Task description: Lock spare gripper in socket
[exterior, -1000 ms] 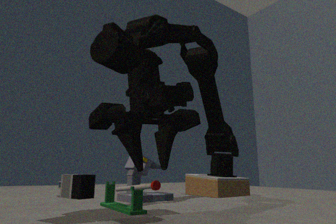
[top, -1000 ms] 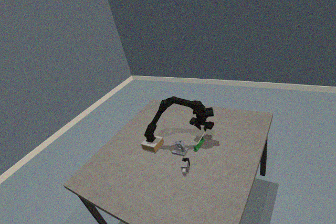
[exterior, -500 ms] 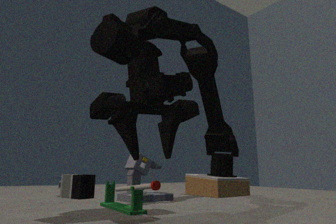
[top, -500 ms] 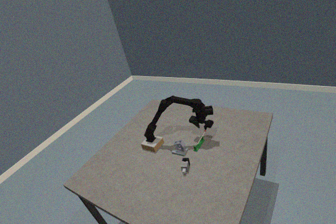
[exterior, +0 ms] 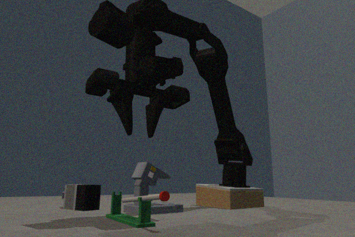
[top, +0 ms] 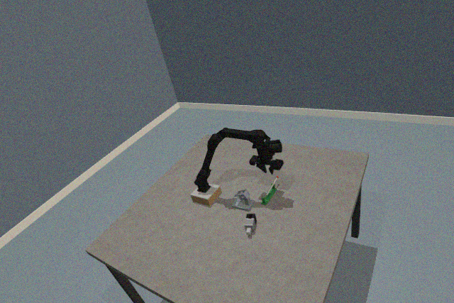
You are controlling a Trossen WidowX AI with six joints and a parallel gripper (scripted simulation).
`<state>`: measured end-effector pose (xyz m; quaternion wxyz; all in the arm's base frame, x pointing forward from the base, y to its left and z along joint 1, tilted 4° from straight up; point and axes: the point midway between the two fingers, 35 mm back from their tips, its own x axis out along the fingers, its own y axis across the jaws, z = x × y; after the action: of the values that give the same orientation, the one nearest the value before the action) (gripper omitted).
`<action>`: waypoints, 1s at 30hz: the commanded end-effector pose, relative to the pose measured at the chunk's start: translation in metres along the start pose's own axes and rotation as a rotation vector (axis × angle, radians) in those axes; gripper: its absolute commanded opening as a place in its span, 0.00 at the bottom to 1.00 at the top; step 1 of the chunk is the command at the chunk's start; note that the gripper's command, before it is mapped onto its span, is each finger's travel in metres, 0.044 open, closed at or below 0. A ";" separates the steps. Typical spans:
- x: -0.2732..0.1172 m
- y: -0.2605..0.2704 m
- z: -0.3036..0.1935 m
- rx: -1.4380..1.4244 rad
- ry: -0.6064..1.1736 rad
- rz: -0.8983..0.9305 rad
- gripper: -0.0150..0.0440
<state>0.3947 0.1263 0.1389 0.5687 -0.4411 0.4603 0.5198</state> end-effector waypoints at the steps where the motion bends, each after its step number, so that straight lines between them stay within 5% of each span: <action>1: 0.024 0.000 -0.005 -0.003 0.010 0.011 0.56; 5: 0.063 0.003 -0.010 -0.003 0.010 0.011 0.56; 30: 0.098 0.002 -0.014 -0.003 0.010 0.011 0.56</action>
<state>0.3958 0.1318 0.0465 0.5636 -0.4428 0.4611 0.5231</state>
